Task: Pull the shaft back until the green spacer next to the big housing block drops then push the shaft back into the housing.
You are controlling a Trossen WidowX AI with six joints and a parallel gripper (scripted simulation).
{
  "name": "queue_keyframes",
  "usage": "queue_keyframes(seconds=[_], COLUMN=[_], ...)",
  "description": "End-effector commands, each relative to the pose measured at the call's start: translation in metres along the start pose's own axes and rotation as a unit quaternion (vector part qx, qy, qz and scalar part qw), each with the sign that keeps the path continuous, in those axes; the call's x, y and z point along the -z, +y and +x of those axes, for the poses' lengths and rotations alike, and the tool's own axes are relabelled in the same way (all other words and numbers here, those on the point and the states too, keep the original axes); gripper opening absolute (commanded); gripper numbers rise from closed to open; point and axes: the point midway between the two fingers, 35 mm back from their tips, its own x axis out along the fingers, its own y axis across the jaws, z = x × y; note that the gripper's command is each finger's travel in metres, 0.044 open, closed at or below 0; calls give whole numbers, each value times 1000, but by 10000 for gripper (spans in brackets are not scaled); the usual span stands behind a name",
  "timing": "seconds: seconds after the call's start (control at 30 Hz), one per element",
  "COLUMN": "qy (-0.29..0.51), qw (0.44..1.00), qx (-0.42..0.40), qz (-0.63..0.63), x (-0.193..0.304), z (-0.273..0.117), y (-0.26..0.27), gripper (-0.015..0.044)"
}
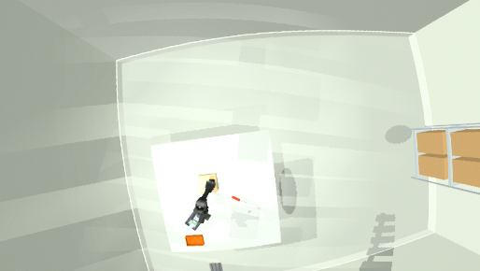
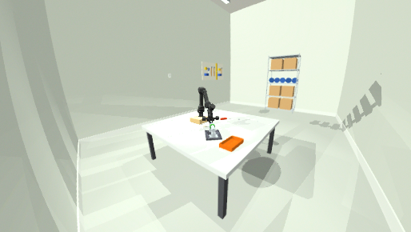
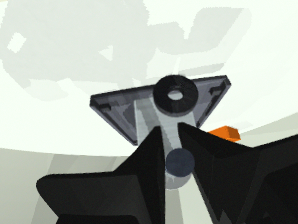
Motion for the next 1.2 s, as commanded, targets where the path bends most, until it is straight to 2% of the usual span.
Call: queue_keyframes(seconds=[0.0, 1.17], qy=[0, 0], qw=[1000, 1000], qx=[-1, -1], qz=[1, 1], x=[-1, -3], z=[-1, -3], y=[0, 0], gripper=[0, 0])
